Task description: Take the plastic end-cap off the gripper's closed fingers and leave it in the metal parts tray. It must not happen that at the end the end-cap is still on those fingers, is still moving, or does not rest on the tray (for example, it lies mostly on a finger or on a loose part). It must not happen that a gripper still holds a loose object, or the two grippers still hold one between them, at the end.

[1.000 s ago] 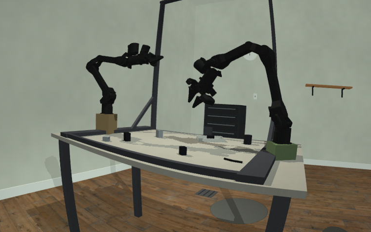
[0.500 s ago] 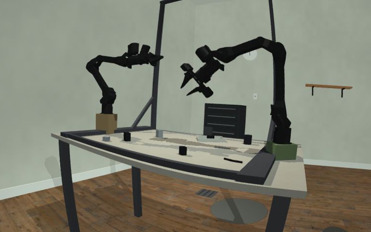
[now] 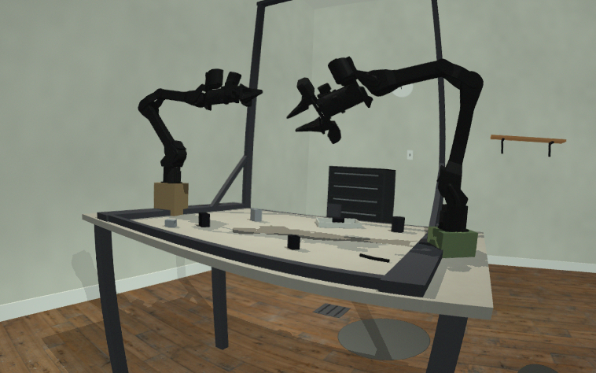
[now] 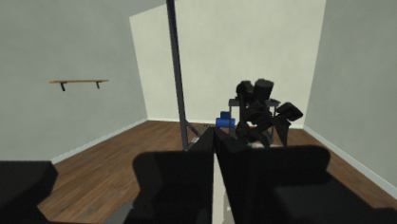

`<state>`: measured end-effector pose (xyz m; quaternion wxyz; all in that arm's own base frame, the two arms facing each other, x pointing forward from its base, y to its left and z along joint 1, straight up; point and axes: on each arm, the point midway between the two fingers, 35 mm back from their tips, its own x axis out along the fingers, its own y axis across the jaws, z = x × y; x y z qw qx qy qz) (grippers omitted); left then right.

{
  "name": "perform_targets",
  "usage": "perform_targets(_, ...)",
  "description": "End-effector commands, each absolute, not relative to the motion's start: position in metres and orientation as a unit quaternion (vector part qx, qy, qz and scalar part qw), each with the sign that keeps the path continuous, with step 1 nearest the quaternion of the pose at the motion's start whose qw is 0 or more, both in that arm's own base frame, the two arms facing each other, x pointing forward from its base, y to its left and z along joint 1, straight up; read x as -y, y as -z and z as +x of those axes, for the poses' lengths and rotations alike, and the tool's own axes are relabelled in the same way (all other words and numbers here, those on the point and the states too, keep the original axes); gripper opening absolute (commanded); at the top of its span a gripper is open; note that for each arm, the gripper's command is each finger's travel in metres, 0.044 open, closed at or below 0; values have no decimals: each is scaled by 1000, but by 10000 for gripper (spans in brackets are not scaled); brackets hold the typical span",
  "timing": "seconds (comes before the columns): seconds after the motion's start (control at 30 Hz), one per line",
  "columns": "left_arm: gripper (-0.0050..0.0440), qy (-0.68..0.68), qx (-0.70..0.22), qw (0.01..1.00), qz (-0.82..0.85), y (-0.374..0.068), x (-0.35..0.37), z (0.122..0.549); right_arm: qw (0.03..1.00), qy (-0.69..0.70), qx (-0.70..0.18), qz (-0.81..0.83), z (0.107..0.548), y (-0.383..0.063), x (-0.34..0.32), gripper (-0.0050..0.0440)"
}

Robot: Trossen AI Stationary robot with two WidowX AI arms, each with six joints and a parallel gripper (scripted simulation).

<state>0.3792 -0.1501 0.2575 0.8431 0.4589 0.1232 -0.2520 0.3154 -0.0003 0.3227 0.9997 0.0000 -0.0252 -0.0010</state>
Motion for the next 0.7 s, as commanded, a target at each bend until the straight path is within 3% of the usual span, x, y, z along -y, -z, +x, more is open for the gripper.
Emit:
perform_targets(0.0,200,221,-113,877,412,-272,133,374,999,-1,34,1,314,-330,0,0)
perform_targets(0.67,200,39,-14,995,94,-319,26,332,999,-3,34,1,314,-330,-1,0)
